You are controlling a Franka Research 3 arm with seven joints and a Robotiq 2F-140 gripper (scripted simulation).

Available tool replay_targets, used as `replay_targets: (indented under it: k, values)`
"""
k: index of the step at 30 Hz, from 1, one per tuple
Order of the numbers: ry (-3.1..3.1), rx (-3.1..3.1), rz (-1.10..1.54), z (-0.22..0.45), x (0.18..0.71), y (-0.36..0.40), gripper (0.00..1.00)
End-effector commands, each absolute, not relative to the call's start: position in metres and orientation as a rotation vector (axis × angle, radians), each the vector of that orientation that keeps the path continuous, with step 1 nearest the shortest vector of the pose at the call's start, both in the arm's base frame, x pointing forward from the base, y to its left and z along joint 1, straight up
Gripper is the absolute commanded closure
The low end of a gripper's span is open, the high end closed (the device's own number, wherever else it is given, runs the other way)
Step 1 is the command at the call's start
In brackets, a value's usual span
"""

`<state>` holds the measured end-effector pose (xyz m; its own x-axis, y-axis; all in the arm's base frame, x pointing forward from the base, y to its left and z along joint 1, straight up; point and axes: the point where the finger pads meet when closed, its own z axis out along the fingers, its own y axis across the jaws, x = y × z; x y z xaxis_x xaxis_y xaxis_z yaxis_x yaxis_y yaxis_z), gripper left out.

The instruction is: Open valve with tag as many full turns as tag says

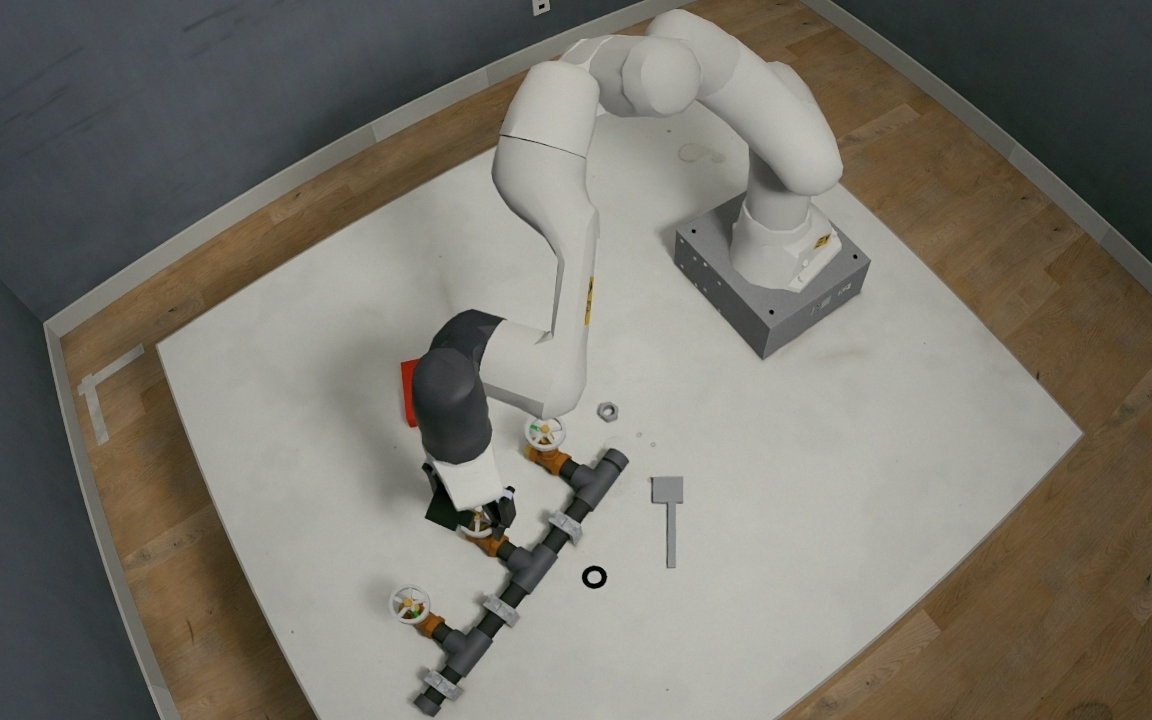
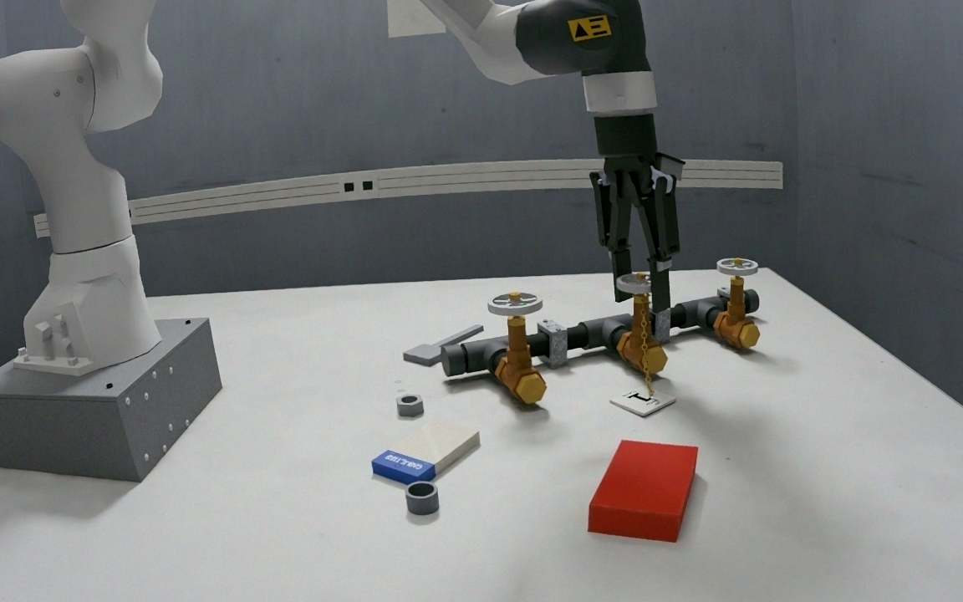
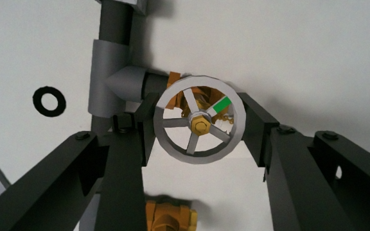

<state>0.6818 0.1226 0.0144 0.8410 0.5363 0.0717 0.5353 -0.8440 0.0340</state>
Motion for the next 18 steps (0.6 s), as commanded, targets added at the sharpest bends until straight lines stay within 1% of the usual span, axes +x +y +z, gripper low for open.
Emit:
replay_targets:
  k: [1, 18]
  values:
    - [1.248, 2.869, 0.097, 0.0141, 0.6816, 0.1224, 0.9]
    - [1.799, 2.562, 0.066, 0.0141, 0.6816, 0.1224, 0.9]
